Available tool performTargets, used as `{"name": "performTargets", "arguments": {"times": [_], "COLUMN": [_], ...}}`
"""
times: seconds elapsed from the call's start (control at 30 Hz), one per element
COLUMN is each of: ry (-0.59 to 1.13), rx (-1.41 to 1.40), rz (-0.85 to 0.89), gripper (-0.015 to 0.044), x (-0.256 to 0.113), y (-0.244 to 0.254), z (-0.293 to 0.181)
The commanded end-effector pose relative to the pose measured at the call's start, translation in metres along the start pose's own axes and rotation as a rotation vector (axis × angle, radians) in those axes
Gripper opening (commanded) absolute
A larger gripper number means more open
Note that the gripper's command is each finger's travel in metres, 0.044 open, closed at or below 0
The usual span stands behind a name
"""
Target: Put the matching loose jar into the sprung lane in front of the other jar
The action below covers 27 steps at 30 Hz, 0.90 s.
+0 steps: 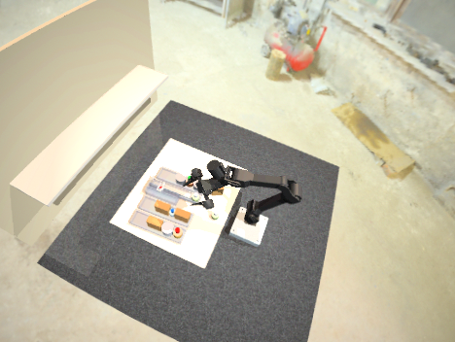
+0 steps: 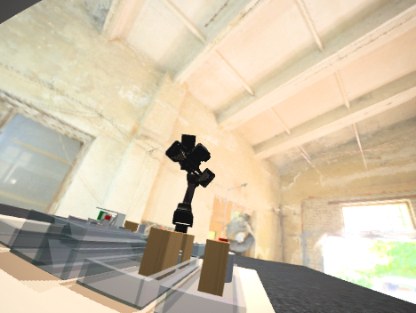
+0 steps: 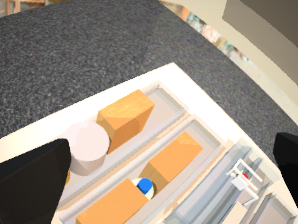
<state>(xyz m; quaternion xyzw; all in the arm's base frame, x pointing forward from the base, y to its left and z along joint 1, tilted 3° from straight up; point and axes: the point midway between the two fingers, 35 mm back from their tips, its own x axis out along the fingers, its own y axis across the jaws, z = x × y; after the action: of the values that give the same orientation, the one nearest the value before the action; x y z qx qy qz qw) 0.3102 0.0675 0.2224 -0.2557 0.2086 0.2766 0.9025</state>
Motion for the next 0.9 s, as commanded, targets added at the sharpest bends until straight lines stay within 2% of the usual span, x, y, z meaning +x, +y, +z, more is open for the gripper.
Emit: {"name": "performTargets", "arguments": {"times": [0.0, 0.3, 0.7, 0.87], "ry": [0.462, 1.072, 1.083, 1.083], "rx": [0.501, 0.918, 0.923, 0.923], "rz": [0.053, -0.140, -0.146, -0.146], "gripper": [0.0440, 0.0440, 0.0440, 0.0440], "x": [0.004, -0.043, -0.042, -0.025], "y": [0.038, 0.080, 0.086, 0.097], "z": [-0.076, -0.146, -0.143, -0.171]}}
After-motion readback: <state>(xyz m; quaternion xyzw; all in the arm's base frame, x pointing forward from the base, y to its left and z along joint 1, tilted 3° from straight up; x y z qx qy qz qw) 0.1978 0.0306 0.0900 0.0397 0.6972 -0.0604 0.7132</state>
